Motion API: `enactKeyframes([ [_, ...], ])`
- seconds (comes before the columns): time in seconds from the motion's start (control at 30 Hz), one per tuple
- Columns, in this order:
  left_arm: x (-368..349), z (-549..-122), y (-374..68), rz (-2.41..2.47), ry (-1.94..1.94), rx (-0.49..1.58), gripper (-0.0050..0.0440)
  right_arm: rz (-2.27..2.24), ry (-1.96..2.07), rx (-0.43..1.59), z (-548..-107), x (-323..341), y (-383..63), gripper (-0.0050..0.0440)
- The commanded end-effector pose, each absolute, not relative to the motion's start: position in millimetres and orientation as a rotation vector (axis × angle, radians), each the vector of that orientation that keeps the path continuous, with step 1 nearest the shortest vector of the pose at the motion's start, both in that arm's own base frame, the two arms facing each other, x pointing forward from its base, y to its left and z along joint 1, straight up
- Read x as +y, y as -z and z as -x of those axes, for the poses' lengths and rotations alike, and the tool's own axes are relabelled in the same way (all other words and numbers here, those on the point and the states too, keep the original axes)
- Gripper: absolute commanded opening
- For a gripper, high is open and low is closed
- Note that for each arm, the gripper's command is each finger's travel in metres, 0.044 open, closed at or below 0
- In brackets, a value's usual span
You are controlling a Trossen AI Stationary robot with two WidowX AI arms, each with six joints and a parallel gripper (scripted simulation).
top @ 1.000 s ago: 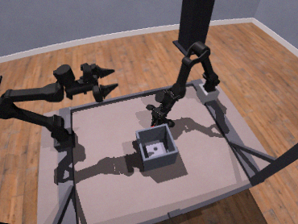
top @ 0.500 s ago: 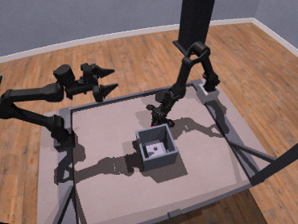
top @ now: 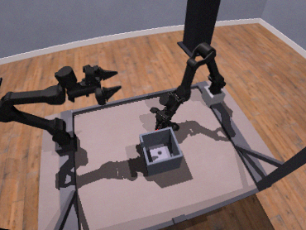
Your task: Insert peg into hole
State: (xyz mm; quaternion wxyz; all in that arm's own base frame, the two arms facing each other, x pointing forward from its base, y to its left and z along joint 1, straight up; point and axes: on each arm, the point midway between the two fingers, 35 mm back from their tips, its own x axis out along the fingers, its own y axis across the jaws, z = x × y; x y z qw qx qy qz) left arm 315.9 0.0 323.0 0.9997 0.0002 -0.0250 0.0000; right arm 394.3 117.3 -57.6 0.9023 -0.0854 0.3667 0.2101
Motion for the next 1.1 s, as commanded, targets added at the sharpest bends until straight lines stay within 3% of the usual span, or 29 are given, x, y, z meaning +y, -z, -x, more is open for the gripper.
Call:
enactKeyframes([
  [0.0, 0.5, -314.2, -331.4, 0.0, -0.001, -0.07, 0.044, 0.174, -0.432, 0.72, -401.9, 118.4, 43.8, 0.0065],
  [1.07, 0.5, -314.2, -331.4, 0.0, -0.001, -0.07, 0.044, 0.161, -0.434, 0.719, -403.4, 118.2, 19.0, 0.0065],
])
